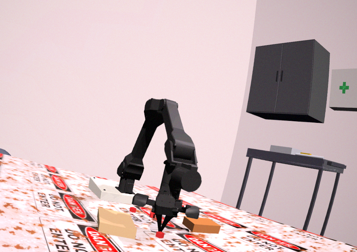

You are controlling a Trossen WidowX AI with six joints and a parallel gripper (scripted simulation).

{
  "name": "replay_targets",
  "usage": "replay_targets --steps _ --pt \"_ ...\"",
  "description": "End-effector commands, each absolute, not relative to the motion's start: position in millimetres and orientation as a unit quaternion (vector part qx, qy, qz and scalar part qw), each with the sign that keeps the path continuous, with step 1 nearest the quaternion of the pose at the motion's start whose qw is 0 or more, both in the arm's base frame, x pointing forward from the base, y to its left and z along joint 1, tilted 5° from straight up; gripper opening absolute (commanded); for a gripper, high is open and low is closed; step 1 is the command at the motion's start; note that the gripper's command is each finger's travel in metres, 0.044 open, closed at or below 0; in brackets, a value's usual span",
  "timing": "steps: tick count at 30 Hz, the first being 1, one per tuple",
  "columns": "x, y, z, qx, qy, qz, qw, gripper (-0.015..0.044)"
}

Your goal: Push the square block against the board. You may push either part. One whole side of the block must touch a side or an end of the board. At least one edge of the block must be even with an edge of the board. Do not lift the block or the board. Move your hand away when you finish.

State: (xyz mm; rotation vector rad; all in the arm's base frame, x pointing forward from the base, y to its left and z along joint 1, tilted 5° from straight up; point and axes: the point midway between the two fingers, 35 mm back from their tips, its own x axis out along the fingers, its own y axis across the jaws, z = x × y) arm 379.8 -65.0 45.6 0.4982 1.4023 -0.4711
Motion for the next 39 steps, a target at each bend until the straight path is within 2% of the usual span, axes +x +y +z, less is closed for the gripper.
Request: replay_targets --steps 1,39 --pt "383.2 -65.4 44.9 0.228 0.628 -0.212 0.713 0.0000" --pt "429.1 -96.4 54.2 0.227 0.626 -0.212 0.715 0.0000"
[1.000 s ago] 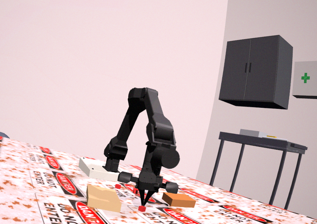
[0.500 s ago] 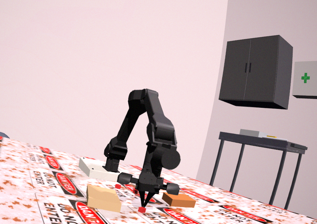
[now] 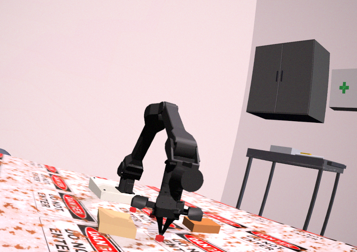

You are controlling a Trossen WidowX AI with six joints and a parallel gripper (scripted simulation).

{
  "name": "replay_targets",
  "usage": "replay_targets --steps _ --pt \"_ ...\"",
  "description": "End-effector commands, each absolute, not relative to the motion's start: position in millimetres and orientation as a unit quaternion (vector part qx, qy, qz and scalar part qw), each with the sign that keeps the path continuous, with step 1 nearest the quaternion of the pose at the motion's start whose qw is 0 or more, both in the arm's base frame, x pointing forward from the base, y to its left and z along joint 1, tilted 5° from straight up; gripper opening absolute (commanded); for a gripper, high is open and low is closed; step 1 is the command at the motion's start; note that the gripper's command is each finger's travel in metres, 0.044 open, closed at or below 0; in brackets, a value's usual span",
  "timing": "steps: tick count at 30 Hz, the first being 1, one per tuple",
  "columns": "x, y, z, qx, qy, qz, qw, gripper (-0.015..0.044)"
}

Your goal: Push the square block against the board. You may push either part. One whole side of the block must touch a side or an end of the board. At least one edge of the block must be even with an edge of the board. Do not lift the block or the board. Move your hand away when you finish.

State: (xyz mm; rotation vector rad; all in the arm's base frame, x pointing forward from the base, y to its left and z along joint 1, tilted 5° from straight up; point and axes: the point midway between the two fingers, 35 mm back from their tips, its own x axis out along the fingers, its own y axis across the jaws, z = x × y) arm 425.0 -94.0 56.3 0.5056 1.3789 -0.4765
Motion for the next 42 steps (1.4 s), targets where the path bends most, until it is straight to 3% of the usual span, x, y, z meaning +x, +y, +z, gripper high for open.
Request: replay_targets --steps 1,22,42 --pt "430.3 -97.3 54.3 0.227 0.626 -0.212 0.715 0.0000" --pt "452.1 -116.9 56.7 0.227 0.625 -0.213 0.716 0.0000" --pt "440.3 -107.5 55.0 0.227 0.625 -0.213 0.716 0.0000"
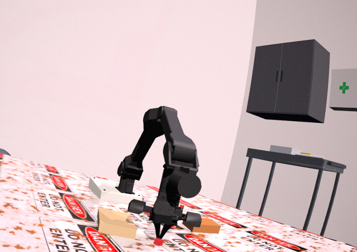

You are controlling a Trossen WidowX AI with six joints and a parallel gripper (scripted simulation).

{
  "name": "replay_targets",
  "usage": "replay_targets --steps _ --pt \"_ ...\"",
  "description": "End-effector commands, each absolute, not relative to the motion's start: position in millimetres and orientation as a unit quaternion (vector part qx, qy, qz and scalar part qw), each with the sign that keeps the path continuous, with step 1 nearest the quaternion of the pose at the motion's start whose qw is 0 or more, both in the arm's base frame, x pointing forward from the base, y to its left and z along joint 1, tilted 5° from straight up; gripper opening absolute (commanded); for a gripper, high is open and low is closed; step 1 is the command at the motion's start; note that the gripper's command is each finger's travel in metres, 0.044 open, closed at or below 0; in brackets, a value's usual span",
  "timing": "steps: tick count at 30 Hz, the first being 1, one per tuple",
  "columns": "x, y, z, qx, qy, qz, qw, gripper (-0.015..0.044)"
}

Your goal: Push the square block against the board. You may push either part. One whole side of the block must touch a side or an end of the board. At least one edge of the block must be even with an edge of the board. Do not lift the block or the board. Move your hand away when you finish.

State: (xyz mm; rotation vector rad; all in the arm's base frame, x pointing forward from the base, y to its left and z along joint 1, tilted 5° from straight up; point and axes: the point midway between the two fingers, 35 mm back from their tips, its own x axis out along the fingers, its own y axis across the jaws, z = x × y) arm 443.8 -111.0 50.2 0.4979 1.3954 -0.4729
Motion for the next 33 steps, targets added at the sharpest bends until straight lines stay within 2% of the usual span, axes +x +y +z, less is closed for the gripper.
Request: replay_targets --steps 1,21,25,33 --pt "439.1 -106.5 54.8 0.227 0.626 -0.213 0.715 0.0000" --pt "418.8 -92.8 49.8 0.225 0.631 -0.212 0.712 0.0000" --pt "412.0 -91.8 102.1 0.227 0.627 -0.212 0.715 0.0000" --pt "413.1 -91.3 102.9 0.224 0.625 -0.210 0.717 0.0000"
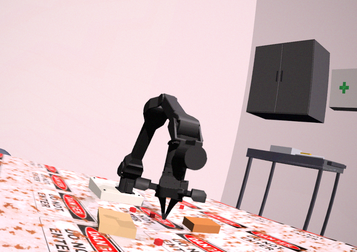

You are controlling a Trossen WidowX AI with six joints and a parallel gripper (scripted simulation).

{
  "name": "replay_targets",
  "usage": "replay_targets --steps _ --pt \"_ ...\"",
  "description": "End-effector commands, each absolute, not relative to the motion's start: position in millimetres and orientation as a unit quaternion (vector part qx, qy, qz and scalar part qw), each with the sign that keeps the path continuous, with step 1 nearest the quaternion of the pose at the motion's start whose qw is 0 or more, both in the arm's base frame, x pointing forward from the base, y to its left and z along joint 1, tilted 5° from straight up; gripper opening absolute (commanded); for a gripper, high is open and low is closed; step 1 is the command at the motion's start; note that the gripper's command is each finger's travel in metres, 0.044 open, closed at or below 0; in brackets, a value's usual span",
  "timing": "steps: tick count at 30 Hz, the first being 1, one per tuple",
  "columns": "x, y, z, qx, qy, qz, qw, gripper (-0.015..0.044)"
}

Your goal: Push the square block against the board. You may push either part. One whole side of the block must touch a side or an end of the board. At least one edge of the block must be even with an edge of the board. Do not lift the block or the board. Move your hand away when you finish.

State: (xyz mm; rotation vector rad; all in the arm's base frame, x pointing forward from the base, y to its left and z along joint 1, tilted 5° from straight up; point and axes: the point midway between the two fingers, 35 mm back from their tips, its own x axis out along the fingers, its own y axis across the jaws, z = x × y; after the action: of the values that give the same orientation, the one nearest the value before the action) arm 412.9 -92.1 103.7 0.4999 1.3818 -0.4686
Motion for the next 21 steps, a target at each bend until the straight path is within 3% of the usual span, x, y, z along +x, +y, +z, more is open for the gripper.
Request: replay_targets --steps 1,21 --pt "413.8 -88.8 102.9 0.218 0.627 -0.204 0.719 0.0000" --pt "425.6 14.3 102.2 -0.027 0.661 0.018 0.750 0.0000"
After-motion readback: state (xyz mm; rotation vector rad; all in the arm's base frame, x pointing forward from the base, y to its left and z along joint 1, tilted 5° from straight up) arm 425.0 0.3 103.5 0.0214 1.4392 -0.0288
